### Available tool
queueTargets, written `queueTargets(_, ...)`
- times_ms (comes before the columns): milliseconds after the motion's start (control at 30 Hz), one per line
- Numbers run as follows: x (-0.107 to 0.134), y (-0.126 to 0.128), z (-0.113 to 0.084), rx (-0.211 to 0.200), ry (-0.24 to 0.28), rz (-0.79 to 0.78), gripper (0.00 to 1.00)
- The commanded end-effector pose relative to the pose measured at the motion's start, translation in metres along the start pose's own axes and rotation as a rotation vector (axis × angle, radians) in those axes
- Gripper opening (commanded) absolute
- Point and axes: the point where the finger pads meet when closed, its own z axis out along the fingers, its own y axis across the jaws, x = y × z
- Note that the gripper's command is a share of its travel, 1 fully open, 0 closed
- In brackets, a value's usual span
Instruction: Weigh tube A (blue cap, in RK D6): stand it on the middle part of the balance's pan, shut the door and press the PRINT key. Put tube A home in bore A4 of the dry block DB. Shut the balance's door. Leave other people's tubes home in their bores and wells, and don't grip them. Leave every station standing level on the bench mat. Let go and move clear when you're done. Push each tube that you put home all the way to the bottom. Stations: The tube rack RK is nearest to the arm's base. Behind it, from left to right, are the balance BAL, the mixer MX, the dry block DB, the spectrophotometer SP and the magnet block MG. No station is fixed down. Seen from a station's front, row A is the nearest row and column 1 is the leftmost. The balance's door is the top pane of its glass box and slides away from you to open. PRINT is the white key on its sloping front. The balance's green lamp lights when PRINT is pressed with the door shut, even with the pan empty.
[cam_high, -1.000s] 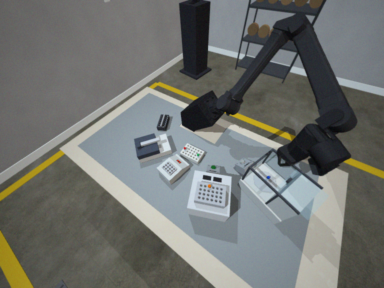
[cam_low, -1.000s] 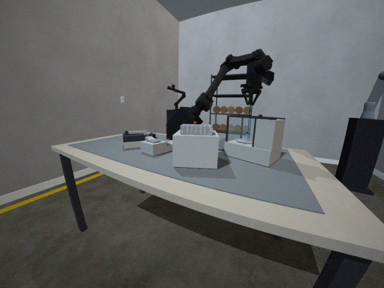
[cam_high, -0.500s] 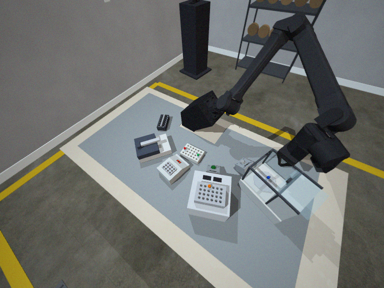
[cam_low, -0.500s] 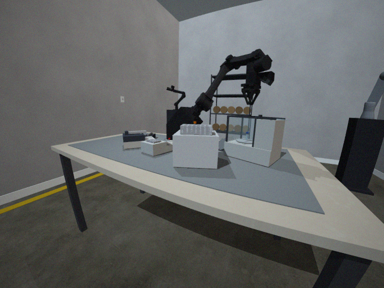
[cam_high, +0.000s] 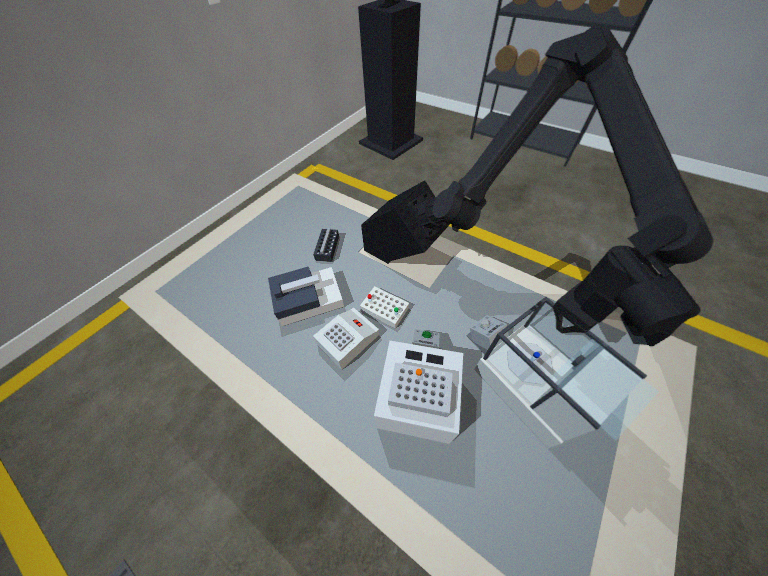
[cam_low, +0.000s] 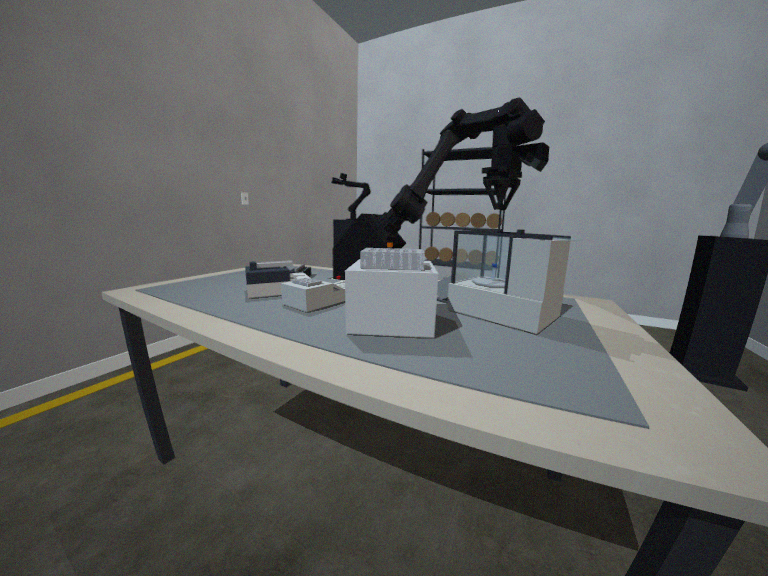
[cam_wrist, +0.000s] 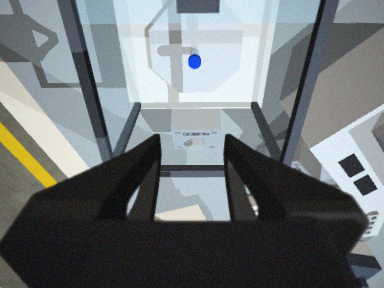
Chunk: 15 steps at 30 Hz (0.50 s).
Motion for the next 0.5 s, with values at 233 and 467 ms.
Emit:
queueTargets(233, -0.01, 0.0, -0.01, 0.013, -0.025, -0.026, 0.36)
queueTargets(467, -0.003, -0.003, 0.004, 0.003, -0.01, -0.029, 0.36)
